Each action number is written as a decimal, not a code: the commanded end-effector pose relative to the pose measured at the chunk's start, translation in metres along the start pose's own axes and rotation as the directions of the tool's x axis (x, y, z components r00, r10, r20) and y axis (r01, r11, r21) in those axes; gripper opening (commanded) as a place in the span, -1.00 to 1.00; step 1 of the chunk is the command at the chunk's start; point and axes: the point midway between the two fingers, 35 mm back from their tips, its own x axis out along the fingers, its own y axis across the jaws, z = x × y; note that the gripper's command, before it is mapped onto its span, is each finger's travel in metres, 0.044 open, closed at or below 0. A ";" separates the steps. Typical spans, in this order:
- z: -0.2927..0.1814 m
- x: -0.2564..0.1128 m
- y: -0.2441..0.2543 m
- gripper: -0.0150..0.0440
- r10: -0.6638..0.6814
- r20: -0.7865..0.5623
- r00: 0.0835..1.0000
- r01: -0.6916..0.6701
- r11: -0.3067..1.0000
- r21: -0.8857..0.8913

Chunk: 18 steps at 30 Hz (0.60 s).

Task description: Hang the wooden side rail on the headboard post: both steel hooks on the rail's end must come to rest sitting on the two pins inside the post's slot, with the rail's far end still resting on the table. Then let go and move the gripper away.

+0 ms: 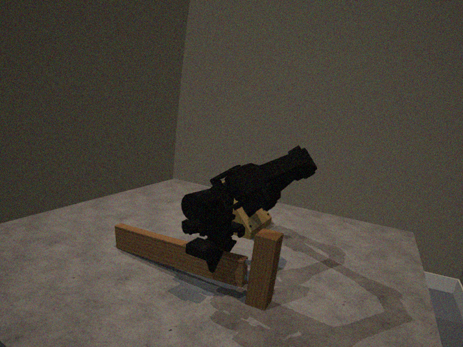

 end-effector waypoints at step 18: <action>-0.004 -0.004 0.001 -0.49 0.011 0.000 1.000 -0.011 1.000 0.001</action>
